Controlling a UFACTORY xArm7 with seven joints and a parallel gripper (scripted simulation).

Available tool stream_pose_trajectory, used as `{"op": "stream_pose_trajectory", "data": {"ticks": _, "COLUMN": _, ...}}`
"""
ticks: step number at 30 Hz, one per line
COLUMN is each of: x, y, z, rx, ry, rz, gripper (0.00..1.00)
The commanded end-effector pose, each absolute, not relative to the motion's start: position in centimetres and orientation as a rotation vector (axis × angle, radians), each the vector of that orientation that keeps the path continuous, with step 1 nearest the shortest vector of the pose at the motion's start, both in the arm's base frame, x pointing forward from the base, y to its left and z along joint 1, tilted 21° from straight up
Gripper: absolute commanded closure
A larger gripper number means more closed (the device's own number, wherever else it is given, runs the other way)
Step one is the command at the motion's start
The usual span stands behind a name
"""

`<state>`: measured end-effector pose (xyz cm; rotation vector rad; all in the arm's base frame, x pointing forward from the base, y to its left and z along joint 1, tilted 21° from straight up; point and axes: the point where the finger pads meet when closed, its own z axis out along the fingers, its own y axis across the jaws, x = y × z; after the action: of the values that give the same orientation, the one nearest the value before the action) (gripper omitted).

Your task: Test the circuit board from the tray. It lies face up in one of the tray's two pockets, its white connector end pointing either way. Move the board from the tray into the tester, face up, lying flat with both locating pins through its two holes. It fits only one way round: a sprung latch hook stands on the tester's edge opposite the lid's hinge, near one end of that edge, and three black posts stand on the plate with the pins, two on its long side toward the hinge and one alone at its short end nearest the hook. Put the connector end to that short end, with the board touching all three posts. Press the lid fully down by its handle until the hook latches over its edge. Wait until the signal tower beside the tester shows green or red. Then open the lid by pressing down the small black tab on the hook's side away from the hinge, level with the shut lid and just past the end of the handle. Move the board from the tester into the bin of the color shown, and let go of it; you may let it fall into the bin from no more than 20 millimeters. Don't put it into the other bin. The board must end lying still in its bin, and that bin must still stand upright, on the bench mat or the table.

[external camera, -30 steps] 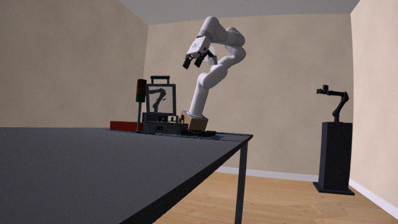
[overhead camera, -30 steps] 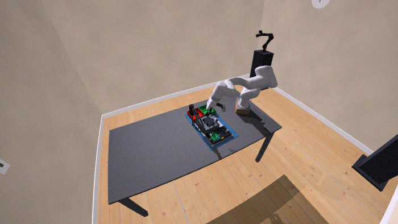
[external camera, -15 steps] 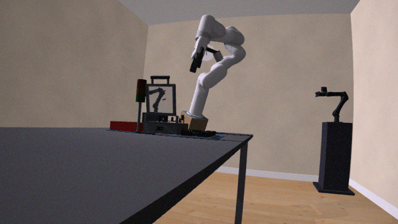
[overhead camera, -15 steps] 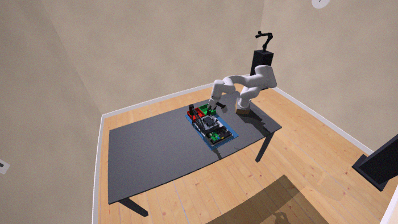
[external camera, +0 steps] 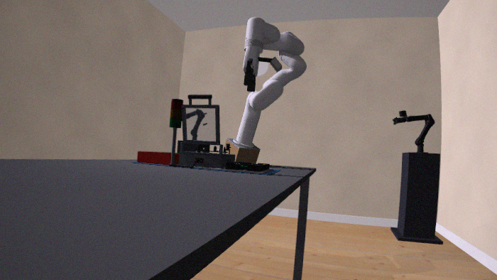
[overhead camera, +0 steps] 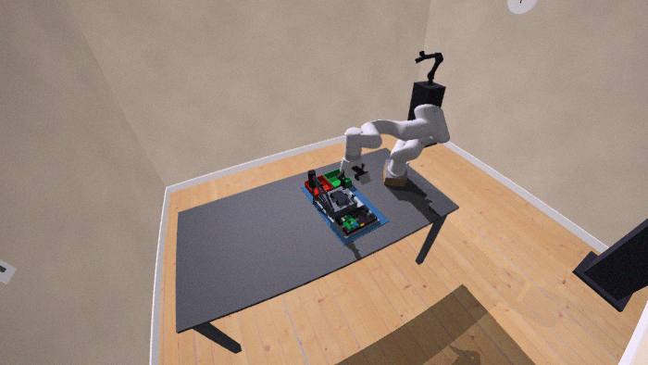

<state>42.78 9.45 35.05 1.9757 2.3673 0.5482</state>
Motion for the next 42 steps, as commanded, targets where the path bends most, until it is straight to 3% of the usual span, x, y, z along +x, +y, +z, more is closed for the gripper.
{"op": "stream_pose_trajectory", "data": {"ticks": 1, "x": 42.66, "y": 9.5, "z": 35.23, "rx": 2.012, "ry": 2.352, "rz": 0.556, "gripper": 0.0}}
{"op": "stream_pose_trajectory", "data": {"ticks": 42, "x": 42.1, "y": 9.98, "z": 35.36, "rx": 2.126, "ry": 2.313, "rz": 0.574, "gripper": 0.0}}
